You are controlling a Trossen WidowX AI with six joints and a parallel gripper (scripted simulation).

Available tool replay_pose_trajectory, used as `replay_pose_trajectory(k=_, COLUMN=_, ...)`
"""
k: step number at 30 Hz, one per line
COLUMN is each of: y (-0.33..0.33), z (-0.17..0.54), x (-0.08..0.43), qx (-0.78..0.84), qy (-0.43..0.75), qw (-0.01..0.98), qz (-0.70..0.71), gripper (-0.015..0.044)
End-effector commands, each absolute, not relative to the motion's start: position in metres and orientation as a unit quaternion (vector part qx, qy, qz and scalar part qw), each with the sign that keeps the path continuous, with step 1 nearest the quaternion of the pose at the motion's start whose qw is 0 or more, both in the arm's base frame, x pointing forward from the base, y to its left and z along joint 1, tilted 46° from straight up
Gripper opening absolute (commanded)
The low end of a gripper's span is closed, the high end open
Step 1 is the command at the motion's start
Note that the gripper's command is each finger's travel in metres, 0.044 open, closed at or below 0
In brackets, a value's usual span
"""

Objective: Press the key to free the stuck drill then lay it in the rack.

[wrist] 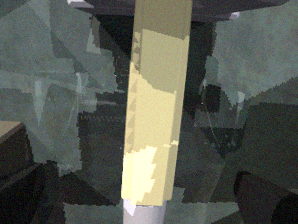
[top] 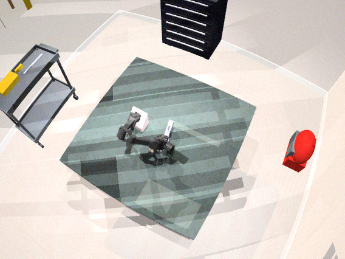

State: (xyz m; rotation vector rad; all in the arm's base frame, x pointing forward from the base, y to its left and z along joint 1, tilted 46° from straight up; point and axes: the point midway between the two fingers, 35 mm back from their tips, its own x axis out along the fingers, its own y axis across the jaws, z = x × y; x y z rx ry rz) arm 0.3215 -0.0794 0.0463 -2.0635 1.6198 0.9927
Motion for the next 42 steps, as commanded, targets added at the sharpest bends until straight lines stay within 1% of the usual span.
replay_pose_trajectory(k=1, y=-0.0782, z=0.044, x=0.3208, qx=-0.726, qy=0.569, qw=0.167, qz=0.347, gripper=0.044)
replay_pose_trajectory(k=42, y=-0.0738, z=0.0352, x=0.3186, qx=-0.726, qy=0.569, qw=0.167, qz=0.347, gripper=0.044)
